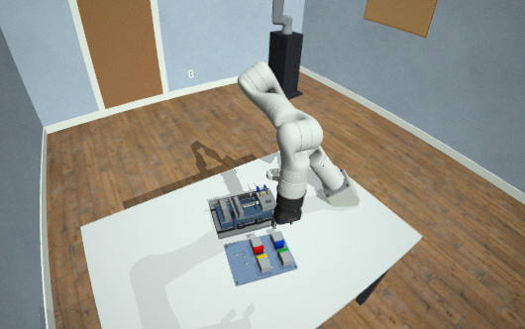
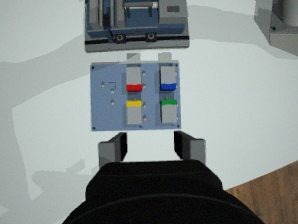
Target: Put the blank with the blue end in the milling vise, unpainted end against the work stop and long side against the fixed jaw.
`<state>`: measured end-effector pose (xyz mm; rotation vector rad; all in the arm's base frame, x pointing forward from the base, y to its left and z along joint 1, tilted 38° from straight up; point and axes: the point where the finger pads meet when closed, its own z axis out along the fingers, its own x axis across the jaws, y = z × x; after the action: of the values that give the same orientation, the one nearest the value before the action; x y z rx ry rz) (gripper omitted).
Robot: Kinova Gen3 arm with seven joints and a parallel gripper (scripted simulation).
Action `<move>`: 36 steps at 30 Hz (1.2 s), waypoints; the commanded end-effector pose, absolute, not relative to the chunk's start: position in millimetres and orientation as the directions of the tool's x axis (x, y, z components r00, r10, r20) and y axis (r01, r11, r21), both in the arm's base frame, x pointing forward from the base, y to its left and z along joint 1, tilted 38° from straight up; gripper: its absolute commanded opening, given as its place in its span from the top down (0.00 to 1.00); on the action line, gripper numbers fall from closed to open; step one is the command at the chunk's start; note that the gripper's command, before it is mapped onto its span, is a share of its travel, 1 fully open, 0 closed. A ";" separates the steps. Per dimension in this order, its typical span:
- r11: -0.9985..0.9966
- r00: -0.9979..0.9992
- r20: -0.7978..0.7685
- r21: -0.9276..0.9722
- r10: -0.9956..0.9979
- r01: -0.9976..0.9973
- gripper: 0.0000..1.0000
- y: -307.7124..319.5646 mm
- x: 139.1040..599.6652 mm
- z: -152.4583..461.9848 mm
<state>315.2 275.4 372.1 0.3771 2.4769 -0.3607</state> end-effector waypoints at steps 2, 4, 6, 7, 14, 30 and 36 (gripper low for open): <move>0.923 -0.779 -0.600 -0.167 0.183 0.346 0.00 275.9 314.9 372.4; 0.923 -0.779 -0.600 -0.167 0.183 0.346 0.00 275.9 314.9 372.4; 0.923 -0.779 -0.600 -0.167 0.183 0.346 0.00 275.9 314.9 372.4; 0.923 -0.779 -0.600 -0.167 0.183 0.346 0.00 275.9 314.9 372.4; 0.923 -0.779 -0.600 -0.167 0.183 0.346 0.00 275.9 314.9 372.4; 0.923 -0.779 -0.600 -0.167 0.183 0.346 0.00 275.9 314.9 372.4; 0.923 -0.779 -0.600 -0.167 0.183 0.346 0.00 275.9 314.9 372.4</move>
<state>315.2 275.4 372.1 0.3771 2.4769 -0.3607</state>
